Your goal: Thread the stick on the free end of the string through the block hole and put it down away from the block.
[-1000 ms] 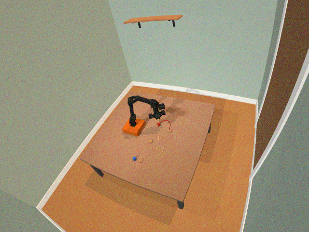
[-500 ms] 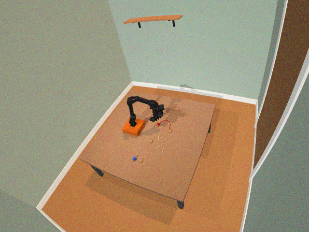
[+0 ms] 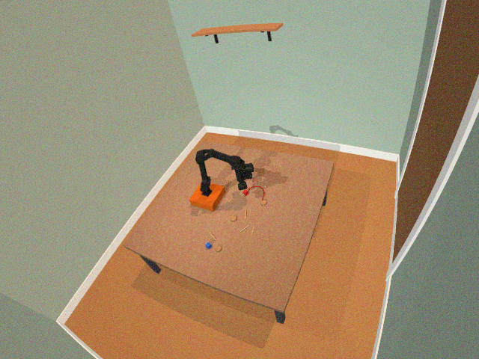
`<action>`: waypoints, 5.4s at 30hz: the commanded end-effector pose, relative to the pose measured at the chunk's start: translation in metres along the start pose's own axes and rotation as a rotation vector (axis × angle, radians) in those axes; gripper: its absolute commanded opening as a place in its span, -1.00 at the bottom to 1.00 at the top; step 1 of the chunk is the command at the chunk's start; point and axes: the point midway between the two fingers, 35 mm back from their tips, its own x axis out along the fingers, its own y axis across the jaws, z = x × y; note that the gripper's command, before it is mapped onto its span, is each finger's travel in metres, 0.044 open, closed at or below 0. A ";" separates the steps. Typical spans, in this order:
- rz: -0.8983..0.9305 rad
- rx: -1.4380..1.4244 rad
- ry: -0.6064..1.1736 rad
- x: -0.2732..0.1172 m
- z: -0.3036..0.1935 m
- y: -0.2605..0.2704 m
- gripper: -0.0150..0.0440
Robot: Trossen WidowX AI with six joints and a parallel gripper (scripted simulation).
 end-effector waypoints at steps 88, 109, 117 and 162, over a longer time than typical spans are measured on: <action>-0.002 -0.843 -0.001 0.077 -0.011 -0.009 -0.49; 0.031 -0.847 -0.072 0.079 -0.019 -0.019 -0.49; 0.031 -0.847 -0.071 0.079 -0.027 -0.028 -0.49; 0.025 -0.843 -0.066 0.078 -0.072 -0.078 -0.49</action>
